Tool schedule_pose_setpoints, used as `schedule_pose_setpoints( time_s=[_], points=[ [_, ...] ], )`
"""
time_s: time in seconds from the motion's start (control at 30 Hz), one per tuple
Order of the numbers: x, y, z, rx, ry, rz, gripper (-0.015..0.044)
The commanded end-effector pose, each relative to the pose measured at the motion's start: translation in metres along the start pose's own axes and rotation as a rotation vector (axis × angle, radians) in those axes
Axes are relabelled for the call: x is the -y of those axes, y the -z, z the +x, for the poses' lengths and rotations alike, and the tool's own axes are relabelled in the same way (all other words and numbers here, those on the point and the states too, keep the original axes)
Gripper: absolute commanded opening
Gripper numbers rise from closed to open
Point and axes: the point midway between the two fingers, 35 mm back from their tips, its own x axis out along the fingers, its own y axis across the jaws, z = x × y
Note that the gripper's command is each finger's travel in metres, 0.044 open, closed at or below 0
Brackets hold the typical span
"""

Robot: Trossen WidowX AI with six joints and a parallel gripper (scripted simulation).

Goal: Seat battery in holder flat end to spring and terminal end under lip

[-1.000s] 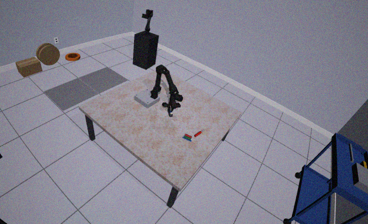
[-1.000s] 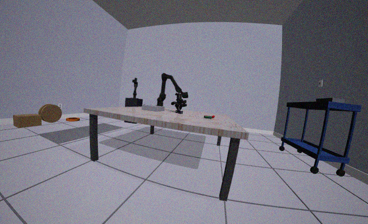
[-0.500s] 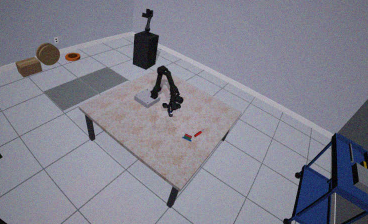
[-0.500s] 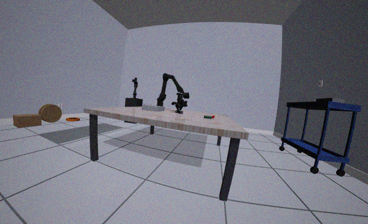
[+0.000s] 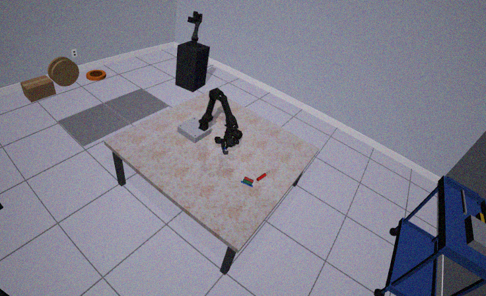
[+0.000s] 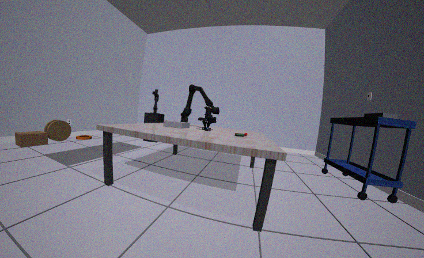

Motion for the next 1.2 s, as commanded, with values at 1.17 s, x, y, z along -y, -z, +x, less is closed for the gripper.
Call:
schedule_pose_setpoints(
  time_s=[1.17],
  points=[
    [0.000, -0.009, 0.004, -0.077, -0.004, -0.005, 0.0072]
  ],
)
